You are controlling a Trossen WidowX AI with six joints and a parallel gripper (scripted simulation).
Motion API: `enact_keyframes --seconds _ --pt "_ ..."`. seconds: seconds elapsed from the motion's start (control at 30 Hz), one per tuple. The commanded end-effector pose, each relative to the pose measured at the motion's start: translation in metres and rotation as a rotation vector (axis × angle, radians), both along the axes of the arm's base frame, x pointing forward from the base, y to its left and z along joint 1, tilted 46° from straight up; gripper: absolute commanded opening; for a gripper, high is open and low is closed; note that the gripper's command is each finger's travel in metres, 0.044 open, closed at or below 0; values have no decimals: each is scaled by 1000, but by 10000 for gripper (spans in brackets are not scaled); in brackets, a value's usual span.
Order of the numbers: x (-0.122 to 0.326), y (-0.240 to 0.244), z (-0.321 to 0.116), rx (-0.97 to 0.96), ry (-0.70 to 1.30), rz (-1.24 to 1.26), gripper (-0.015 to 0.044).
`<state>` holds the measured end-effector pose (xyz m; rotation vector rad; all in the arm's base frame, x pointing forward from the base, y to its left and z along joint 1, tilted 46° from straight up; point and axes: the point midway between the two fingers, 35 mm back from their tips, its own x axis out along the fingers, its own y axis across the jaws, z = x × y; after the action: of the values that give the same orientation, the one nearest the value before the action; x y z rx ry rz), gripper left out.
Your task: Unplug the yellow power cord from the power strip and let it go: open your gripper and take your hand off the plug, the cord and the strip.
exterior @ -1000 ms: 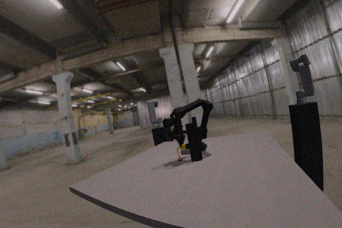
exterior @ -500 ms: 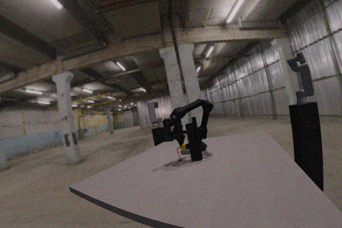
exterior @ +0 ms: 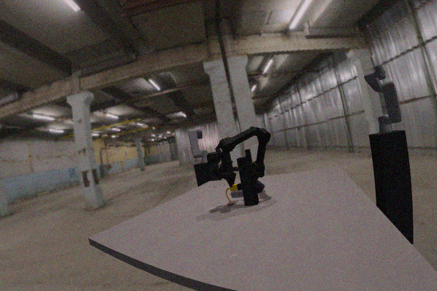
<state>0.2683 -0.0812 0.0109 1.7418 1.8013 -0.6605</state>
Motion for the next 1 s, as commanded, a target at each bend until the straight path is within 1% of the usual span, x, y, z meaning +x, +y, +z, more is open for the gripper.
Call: enact_keyframes --seconds 0.0,0.83,0.87,0.97 --pt "4 -19 -11 -43 -13 -4 0" --pt "4 -52 -35 -42 -11 -7 0" --pt "5 -29 -26 -23 -5 24 26" --pt "5 -29 -26 -23 -5 24 105"
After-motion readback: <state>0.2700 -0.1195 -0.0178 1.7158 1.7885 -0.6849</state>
